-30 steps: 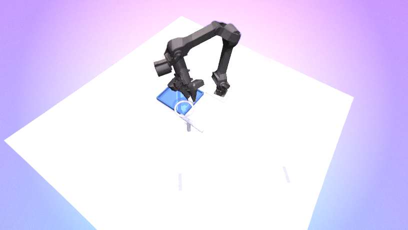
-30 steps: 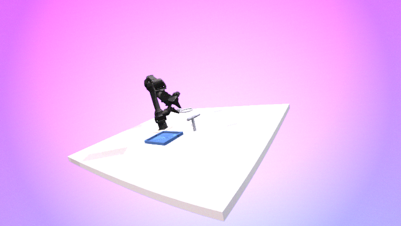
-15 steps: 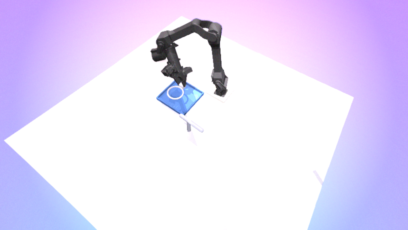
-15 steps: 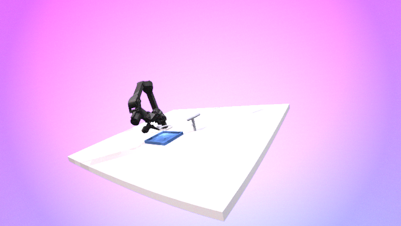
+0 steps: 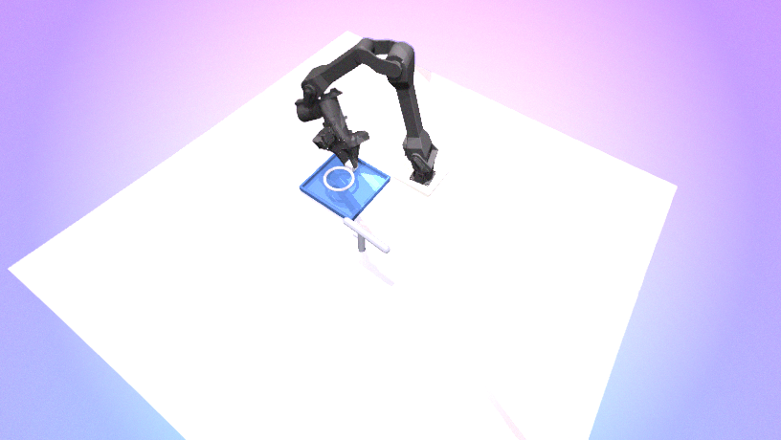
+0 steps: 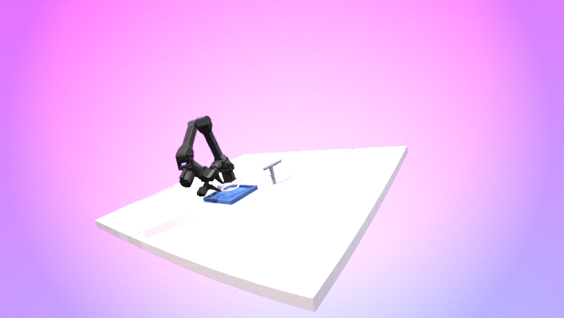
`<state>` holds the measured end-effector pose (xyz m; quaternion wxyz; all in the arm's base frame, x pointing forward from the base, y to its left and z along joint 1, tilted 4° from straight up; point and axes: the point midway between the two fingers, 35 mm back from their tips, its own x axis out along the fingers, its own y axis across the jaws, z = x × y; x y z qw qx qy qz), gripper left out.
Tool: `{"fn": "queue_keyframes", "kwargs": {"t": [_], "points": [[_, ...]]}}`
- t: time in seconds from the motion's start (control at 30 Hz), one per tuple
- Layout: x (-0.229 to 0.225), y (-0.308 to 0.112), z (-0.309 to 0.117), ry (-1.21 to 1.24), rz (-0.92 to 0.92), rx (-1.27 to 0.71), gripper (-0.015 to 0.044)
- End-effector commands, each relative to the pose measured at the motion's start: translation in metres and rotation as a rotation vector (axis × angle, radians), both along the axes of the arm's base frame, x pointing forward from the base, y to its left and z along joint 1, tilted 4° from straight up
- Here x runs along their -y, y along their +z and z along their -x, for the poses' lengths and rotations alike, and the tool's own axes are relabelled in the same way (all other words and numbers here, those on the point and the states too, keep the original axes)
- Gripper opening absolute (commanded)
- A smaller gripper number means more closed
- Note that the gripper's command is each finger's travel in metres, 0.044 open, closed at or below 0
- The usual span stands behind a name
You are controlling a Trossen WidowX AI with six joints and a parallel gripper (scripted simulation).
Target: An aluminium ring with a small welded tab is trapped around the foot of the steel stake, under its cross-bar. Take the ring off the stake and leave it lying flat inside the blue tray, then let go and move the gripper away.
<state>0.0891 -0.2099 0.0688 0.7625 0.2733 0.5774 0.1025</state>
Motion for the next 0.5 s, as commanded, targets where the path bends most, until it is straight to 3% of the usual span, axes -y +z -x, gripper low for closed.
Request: {"fn": "queue_keyframes", "kwargs": {"t": [0.0, 0.47], "points": [[0.0003, 0.0009, -0.0002, 0.000, 0.002, 0.000, 0.0052], [0.0005, 0.0033, -0.0003, -0.002, 0.007, 0.001, 0.0420]]}}
